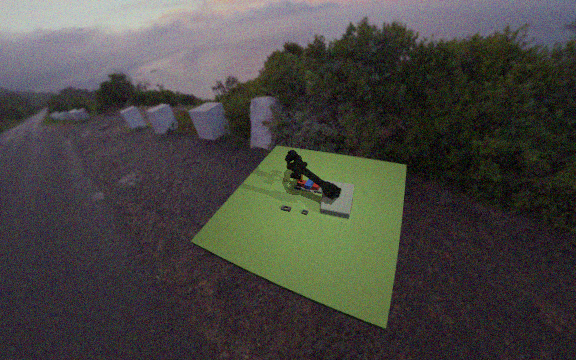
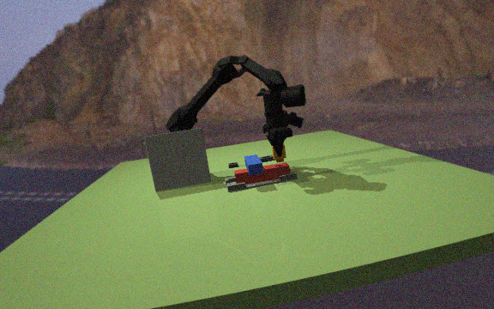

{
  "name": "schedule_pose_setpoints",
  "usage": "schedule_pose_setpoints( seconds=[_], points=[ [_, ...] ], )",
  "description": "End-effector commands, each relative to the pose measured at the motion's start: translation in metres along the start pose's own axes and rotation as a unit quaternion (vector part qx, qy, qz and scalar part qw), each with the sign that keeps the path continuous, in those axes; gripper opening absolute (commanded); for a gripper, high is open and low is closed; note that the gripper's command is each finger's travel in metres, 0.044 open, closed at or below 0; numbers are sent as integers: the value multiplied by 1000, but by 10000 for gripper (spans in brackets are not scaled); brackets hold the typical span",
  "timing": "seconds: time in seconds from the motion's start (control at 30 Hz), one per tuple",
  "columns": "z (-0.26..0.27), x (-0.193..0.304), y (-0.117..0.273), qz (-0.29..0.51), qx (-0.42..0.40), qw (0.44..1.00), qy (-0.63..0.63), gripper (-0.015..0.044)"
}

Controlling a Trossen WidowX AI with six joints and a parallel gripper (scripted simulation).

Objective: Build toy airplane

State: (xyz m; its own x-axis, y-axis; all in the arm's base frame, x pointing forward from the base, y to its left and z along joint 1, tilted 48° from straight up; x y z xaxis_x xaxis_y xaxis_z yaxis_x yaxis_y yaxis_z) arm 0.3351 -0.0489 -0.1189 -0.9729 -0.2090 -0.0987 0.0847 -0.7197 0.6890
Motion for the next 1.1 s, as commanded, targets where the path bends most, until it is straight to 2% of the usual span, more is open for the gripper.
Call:
schedule_pose_setpoints(
  seconds=[0.0, 0.4, 0.57, 0.6, 0.73, 1.07],
  points=[
    [0, 2, -9, 1, -4, 1000, -5, 65],
    [0, 3, -17, 1, -5, 1000, -5, 65],
    [0, 2, -15, 2, -2, 1000, -2, 31],
    [0, 2, -15, 2, -2, 1000, -2, 5],
    [0, 2, -15, 2, -2, 1000, -2, 0],
    [0, 2, -15, 2, -2, 1000, -2, 260]
  ],
)
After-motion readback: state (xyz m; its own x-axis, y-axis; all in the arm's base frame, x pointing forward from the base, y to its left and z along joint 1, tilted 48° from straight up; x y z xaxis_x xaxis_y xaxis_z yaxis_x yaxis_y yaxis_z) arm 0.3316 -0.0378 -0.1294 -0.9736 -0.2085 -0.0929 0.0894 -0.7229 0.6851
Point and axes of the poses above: the point midway between the two fingers, 35 mm back from their tips, its own y axis back along the fingers, its own z axis across the jaws, x = y × z, the point moved 2 cm from there along y, back along the fingers, and after that the axes turned 11 degrees about y, right-handed, at the moved point
